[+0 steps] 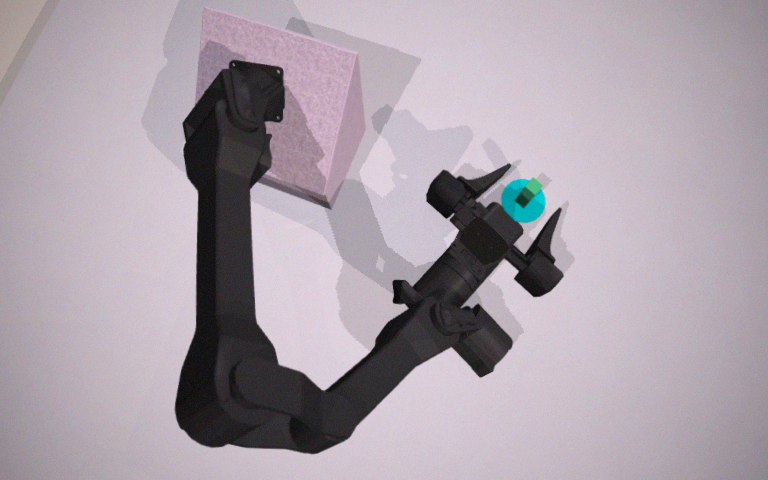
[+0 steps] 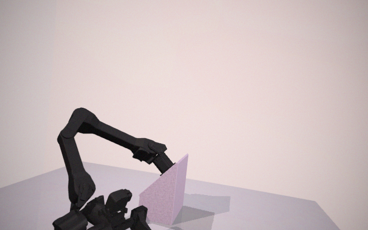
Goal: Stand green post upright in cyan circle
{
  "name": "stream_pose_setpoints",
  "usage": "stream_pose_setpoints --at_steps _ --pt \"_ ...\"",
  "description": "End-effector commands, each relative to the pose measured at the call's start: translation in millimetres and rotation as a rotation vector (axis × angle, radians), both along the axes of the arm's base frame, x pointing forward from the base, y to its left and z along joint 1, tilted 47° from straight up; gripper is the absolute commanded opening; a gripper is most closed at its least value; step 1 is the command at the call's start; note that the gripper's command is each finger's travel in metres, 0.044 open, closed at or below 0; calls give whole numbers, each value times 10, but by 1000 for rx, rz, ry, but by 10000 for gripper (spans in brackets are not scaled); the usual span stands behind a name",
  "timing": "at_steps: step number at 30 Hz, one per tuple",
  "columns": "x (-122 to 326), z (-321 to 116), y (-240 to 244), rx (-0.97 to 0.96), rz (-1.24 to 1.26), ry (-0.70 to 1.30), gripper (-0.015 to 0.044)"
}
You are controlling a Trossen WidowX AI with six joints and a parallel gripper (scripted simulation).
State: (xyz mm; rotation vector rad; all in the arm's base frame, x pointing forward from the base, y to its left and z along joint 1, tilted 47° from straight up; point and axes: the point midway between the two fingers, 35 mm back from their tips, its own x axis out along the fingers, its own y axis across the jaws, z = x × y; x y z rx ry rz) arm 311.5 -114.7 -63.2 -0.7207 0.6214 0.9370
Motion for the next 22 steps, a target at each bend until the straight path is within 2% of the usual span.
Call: stream_pose_setpoints --at_steps 1,10,14,18,22 --pt "24 74 65 -3 2 -3 400" --pt "87 522 542 -4 4 -15 400" --pt "87 580 630 -6 2 -5 400" --pt "112 385 732 -99 -57 244 400" --pt "99 245 831 -278 -135 489 400"
